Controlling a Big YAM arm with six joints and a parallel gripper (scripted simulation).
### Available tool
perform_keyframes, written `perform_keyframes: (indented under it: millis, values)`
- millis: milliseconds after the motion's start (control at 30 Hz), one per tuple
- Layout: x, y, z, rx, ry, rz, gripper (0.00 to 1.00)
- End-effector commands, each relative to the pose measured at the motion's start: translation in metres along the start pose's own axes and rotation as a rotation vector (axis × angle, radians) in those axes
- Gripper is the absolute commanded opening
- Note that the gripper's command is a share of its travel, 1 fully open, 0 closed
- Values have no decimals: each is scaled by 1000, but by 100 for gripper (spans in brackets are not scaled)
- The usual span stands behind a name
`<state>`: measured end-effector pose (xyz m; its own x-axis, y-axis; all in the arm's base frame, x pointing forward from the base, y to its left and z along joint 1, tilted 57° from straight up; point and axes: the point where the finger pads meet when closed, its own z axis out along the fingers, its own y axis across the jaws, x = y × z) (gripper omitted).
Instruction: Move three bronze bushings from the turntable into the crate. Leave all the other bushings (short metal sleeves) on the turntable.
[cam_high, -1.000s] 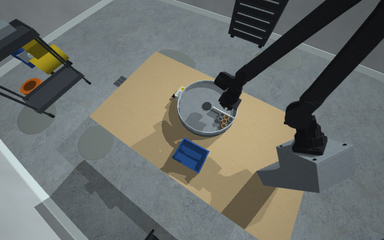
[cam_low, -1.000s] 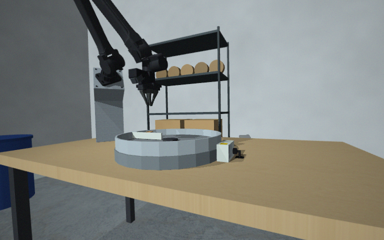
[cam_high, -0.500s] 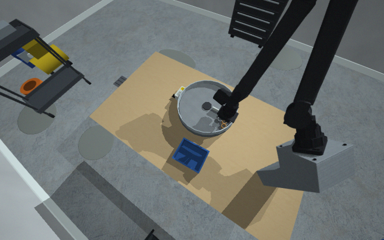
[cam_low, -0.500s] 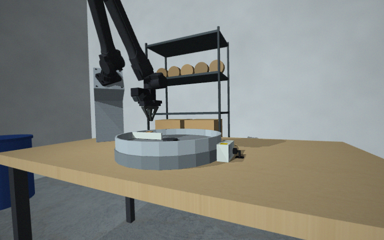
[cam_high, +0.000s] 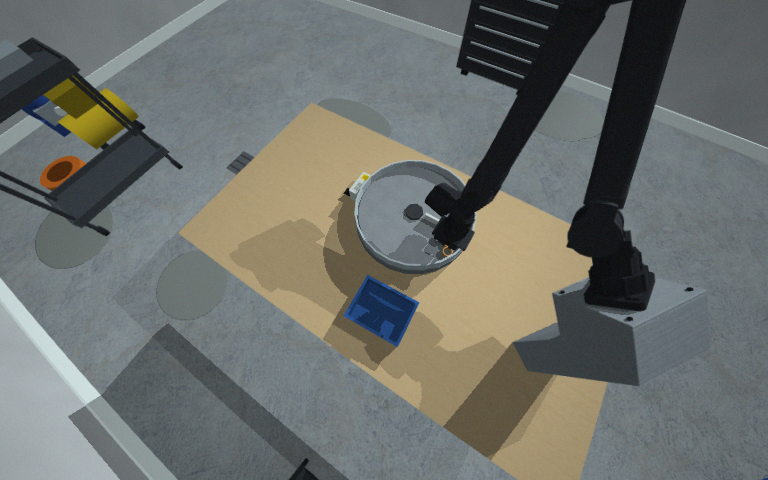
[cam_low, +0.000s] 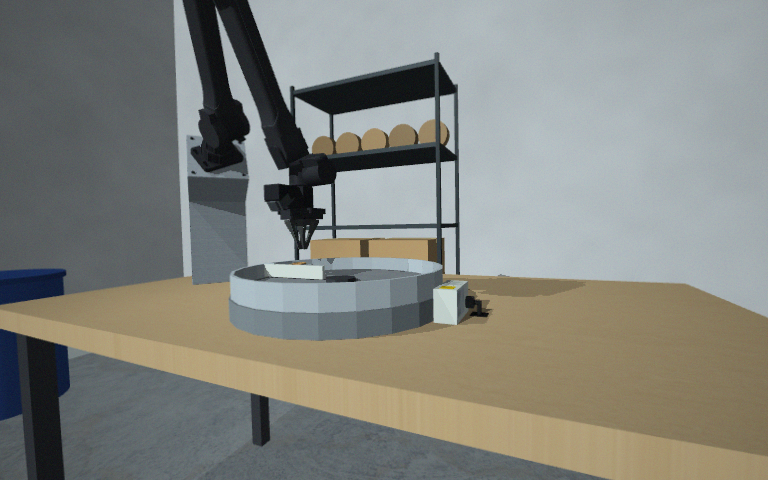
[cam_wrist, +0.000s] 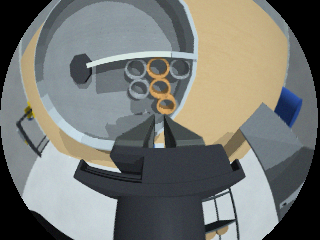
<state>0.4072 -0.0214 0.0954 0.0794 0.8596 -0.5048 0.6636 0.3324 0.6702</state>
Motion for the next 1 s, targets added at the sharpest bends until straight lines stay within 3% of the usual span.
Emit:
perform_keyframes:
  millis: [0,667,833,967]
  values:
    - [0,5,-7,-18,4,-9,12]
    - [-1,6,-6,-21,2,-7,12]
    - [-3,2,21,-5,-7,-2,12]
    - [1,-1,23,-3,2,-11,12]
